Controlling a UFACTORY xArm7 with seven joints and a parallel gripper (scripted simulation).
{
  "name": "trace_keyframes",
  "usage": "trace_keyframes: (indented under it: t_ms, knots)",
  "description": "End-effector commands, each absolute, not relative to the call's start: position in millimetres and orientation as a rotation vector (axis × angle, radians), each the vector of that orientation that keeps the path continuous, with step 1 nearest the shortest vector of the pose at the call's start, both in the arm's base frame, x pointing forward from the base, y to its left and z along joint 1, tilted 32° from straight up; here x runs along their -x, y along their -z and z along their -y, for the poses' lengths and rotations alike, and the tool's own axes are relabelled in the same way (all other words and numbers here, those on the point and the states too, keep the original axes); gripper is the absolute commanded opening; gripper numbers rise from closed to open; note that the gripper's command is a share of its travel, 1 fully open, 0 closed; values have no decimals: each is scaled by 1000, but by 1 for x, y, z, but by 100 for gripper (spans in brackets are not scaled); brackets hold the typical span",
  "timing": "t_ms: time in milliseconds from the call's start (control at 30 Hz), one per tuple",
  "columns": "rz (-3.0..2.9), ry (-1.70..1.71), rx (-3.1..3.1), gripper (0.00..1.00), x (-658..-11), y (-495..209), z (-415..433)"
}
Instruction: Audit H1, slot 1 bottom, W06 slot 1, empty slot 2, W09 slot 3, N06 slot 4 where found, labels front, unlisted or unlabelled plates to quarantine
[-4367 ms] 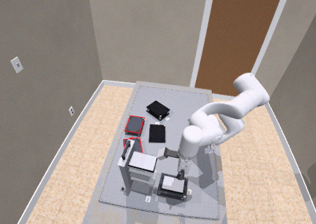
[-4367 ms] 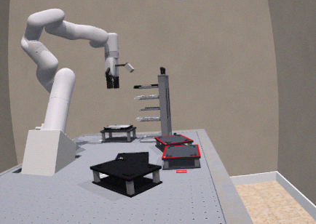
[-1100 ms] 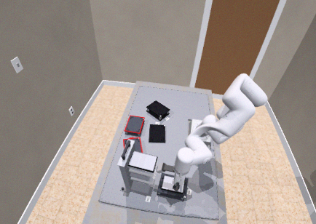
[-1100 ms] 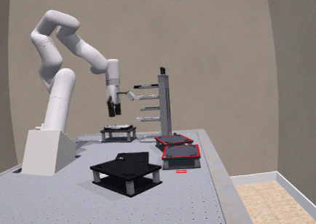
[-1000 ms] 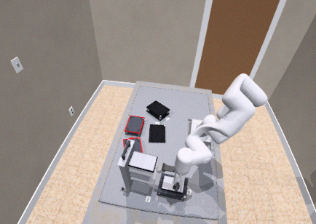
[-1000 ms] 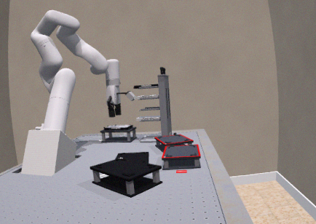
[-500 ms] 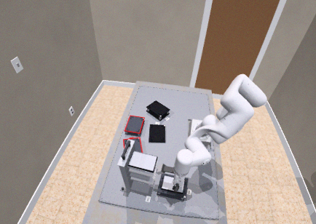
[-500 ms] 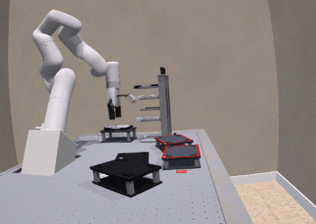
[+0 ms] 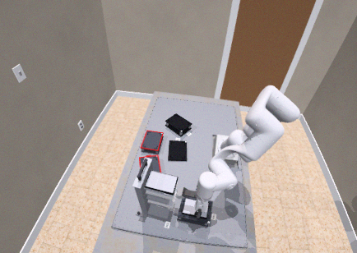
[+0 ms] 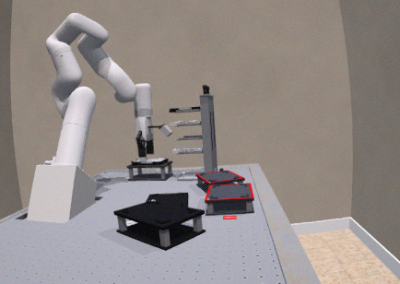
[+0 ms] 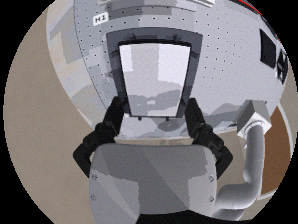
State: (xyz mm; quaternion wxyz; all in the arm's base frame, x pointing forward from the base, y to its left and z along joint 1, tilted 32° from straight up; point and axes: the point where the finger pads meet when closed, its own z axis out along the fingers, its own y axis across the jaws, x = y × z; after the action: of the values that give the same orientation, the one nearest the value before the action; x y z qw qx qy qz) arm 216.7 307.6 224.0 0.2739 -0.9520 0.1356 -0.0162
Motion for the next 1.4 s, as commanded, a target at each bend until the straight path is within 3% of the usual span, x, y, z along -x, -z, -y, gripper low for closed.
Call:
trace_keyframes:
  t_ms: [0, 1367]
  knots:
    - [-364, 46, 2557, 100, -218, -221, -311]
    - [-365, 46, 2557, 100, -220, -206, -320]
